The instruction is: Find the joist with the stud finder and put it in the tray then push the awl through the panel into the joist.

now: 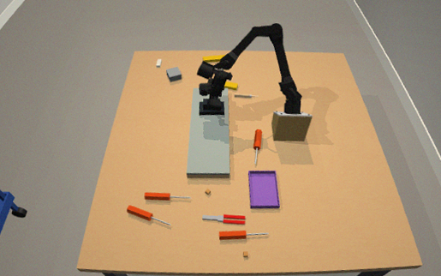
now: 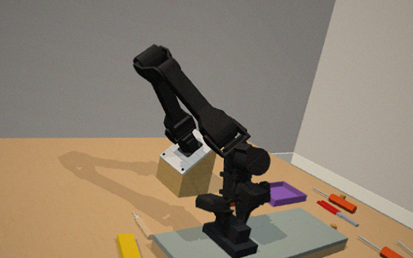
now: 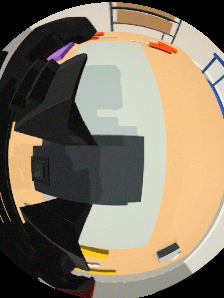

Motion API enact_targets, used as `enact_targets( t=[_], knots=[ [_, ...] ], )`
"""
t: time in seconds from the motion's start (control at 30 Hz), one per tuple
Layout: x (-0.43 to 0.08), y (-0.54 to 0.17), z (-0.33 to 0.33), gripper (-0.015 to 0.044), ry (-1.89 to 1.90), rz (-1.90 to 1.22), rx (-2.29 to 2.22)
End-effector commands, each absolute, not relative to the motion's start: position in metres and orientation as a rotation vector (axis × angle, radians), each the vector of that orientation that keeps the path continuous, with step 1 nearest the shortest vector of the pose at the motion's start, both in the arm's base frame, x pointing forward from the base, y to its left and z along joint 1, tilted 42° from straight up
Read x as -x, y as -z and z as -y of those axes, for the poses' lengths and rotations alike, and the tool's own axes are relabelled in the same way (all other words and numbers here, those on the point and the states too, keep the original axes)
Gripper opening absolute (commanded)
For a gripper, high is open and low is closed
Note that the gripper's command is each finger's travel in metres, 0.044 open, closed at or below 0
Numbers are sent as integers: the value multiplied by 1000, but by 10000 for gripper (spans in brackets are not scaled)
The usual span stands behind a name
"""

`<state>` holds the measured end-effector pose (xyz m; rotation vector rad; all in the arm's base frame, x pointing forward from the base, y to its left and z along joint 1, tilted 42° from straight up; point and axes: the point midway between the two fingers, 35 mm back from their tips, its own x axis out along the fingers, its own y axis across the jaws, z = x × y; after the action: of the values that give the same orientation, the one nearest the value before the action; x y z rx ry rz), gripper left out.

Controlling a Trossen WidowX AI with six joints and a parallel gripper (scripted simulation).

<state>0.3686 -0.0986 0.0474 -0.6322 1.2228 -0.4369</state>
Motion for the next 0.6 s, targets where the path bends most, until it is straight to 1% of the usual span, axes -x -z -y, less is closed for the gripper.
enact_targets(
  t=[0.0,0.57],
  knots=[
    [-368,-55,108,0,456,-1218,628],
    [-369,-71,126,0,456,-1217,629]
  ],
)
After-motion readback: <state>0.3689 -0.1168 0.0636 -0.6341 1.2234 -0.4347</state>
